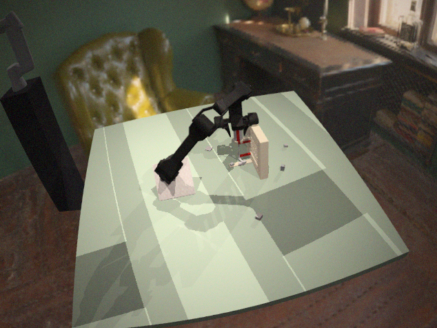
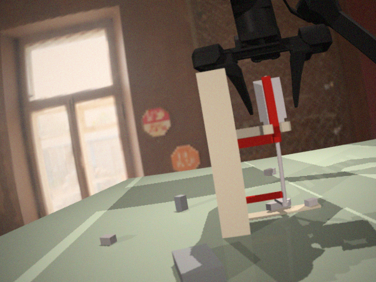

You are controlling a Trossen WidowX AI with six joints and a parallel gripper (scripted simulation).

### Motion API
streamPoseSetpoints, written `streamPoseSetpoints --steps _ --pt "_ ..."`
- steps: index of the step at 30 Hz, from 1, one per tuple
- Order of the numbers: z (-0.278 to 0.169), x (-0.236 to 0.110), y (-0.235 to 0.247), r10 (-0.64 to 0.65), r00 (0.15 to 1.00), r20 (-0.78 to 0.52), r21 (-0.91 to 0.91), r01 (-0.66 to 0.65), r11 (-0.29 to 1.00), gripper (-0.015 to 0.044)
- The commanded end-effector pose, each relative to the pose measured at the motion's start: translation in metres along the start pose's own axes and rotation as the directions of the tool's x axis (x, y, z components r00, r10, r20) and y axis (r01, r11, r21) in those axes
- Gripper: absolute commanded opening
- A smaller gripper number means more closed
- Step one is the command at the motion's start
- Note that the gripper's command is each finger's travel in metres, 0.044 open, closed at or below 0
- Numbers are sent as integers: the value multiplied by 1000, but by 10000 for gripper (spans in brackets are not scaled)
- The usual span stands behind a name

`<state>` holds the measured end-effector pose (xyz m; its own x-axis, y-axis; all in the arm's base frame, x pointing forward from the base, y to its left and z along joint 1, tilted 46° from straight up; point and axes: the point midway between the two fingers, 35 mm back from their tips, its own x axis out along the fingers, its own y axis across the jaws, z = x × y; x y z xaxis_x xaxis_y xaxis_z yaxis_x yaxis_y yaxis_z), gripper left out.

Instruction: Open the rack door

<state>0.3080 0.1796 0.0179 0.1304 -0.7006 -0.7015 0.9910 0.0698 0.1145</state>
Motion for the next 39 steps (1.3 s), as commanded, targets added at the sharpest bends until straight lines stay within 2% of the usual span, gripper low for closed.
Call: streamPoseSetpoints --steps 1,39 --pt "2 2 2 0 1000 3 19 0 1000 272" --pt "2 2 2 0 1000 3 19 0 1000 20"
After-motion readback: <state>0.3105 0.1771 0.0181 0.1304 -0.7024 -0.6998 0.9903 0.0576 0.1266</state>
